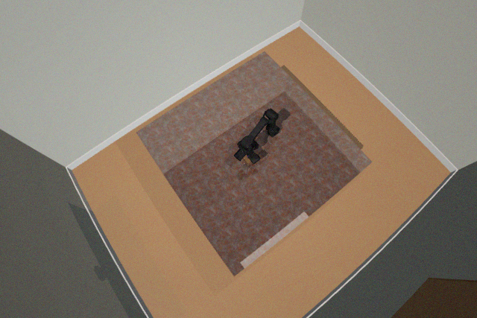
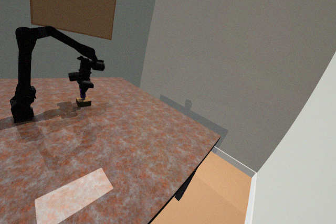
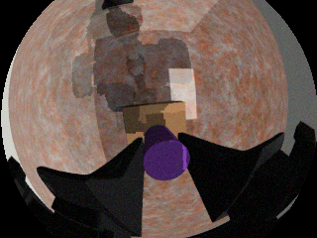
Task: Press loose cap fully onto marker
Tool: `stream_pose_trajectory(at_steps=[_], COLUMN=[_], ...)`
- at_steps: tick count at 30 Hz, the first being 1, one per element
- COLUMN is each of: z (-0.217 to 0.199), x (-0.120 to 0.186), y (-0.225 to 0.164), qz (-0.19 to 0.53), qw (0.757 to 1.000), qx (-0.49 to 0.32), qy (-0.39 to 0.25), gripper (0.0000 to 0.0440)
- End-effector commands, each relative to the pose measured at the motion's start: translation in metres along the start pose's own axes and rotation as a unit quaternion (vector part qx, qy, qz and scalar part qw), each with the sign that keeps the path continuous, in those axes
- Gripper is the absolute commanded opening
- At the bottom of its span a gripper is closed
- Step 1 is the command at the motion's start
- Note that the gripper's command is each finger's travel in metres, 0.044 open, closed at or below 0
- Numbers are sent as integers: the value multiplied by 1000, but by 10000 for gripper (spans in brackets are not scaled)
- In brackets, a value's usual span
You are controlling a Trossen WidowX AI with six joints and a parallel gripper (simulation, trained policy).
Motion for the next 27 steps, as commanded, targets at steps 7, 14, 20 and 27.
stream_pose_trajectory(at_steps=[7, 14, 20, 27], z=[0, 0, 0, 0], x=[-10, -11, -7, -5], y=[9, 11, 21, 28], qz=[-36, -42, -45, -28], qw=[999, 999, 999, 999], qx=[7, 10, 19, 32], qy=[-4, -6, -17, -26], gripper=[129, 168, 282, 440])
Point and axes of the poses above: the point midway between the two fingers, 35 mm back from their tips, its own x axis back along the fingers, its own z axis across the jaws, y = z × x, the point moved 9 cm from there along x, back along the fingers, and after that the axes turned 2 degrees about x, right-handed, at the moved point
